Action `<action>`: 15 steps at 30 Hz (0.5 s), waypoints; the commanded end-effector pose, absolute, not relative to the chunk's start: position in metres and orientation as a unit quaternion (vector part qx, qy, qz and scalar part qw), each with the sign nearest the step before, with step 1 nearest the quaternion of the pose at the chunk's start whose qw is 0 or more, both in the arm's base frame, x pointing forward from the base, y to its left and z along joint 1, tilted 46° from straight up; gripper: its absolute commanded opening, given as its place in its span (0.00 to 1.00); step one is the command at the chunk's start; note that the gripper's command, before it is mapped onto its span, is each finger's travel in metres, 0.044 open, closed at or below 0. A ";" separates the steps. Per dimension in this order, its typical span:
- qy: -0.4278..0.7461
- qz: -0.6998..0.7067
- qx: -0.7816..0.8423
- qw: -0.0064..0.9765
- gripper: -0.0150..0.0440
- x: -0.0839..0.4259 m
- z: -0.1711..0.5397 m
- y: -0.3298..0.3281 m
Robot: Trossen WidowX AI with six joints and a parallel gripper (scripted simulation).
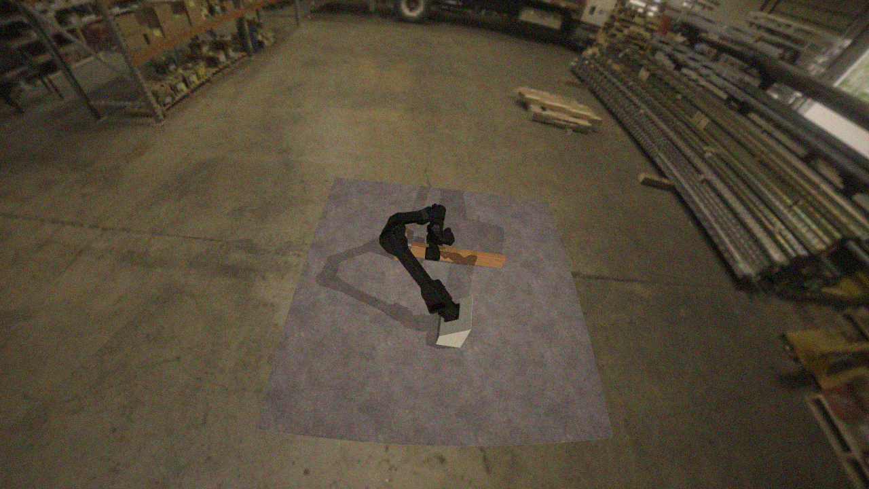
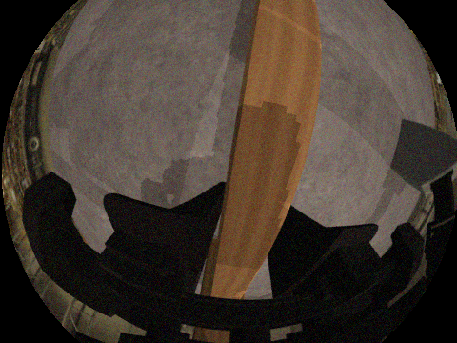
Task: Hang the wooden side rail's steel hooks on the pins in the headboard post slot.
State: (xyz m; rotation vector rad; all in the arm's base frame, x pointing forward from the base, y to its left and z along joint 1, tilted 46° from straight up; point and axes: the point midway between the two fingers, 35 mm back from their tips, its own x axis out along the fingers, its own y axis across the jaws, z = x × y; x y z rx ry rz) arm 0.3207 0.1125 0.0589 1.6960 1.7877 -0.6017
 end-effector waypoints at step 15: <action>0.671 -0.224 0.641 0.299 0.25 0.322 0.064 0.114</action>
